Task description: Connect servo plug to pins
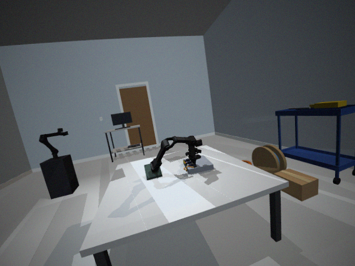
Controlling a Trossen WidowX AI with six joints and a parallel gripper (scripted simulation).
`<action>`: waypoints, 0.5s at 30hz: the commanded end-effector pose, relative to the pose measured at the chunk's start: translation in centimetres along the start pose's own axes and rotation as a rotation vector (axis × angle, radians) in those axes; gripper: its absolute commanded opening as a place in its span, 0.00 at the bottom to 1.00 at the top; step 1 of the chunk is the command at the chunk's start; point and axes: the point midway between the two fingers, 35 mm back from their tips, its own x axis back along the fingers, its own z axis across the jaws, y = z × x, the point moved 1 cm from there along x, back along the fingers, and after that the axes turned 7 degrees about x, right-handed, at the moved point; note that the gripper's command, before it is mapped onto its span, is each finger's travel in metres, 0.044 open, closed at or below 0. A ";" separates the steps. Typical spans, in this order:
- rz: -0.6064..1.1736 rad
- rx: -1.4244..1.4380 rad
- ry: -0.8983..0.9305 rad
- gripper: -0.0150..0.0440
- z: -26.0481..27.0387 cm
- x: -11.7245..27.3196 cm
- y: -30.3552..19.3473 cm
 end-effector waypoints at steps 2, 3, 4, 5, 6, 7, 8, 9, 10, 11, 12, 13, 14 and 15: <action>0.011 0.005 -0.002 0.45 -0.1 -1.3 -0.2; 0.011 0.005 -0.002 0.45 -0.1 -1.3 -0.2; 0.011 0.005 -0.002 0.45 -0.1 -1.4 -0.2; 0.011 0.005 -0.002 0.45 -0.1 -1.5 -0.2; 0.011 0.005 -0.002 0.45 -0.1 -1.5 -0.2; 0.011 0.005 -0.002 0.45 -0.1 -1.7 -0.2; 0.011 0.005 -0.003 0.45 -0.1 -1.8 -0.2; 0.011 0.005 -0.003 0.45 -0.1 -1.9 -0.2; 0.011 0.005 -0.003 0.45 -0.1 -2.1 -0.2; 0.011 0.005 -0.003 0.45 -0.1 -2.2 -0.2; 0.011 0.004 -0.003 0.45 -0.1 -2.4 -0.2; 0.011 0.004 -0.003 0.45 -0.1 -2.6 -0.2; 0.011 0.004 -0.003 0.45 -0.1 -2.7 -0.2; 0.011 0.004 -0.003 0.45 -0.1 -2.8 -0.2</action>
